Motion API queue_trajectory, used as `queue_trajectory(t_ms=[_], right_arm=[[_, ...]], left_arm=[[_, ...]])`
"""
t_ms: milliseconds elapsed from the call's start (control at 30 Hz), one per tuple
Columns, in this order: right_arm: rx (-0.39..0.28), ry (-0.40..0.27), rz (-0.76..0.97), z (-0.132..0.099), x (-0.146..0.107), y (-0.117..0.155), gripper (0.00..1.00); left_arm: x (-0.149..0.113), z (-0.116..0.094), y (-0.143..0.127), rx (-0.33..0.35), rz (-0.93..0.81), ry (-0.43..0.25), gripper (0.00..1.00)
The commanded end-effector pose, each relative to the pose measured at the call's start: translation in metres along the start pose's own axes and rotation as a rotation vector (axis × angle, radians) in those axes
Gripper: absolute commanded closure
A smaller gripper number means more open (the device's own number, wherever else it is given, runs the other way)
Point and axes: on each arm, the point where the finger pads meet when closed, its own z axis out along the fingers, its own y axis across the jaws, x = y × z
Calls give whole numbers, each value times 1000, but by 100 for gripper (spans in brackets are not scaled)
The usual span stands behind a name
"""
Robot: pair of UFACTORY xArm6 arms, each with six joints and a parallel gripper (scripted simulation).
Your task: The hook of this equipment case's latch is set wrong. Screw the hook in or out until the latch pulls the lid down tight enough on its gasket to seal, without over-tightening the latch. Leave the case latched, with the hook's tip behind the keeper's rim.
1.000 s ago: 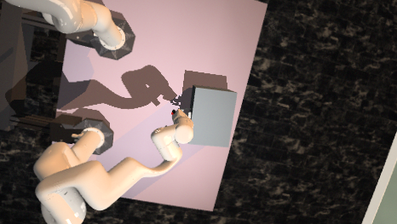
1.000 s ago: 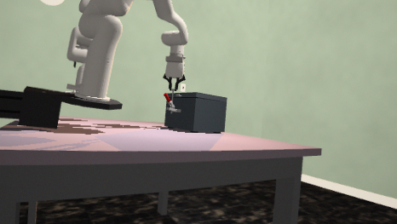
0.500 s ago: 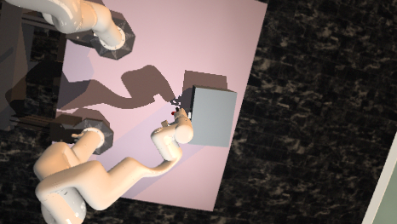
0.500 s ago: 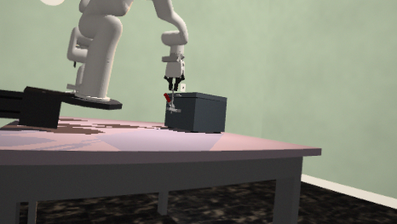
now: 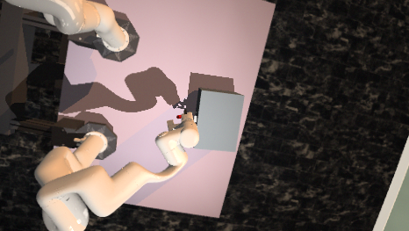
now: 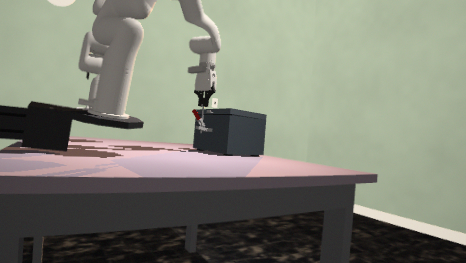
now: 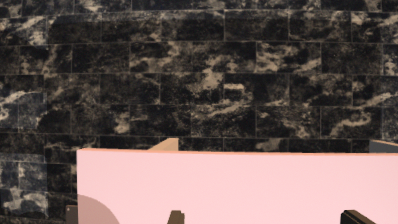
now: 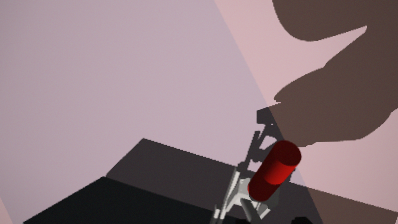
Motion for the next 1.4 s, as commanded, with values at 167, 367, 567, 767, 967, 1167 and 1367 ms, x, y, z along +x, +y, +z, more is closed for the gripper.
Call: queue_trajectory(t_ms=[167,367,567,767,967,1167,1367], right_arm=[[0,-5,118,-2,-1,0,76],[0,-5,183,-2,-1,0,76],[0,-5,217,-2,-1,0,76],[0,-5,257,-2,-1,0,76],[0,-5,281,-2,-1,0,76],[0,-5,297,-2,-1,0,76],[0,-5,307,-2,-1,0,76]], left_arm=[[1,-2,0,0,0,4,0],[1,-2,0,0,0,4,0],[1,-2,0,0,0,4,0],[1,-2,0,0,0,4,0],[1,-2,0,0,0,4,0],[1,-2,0,0,0,4,0],[1,-2,0,0,0,4,0]])
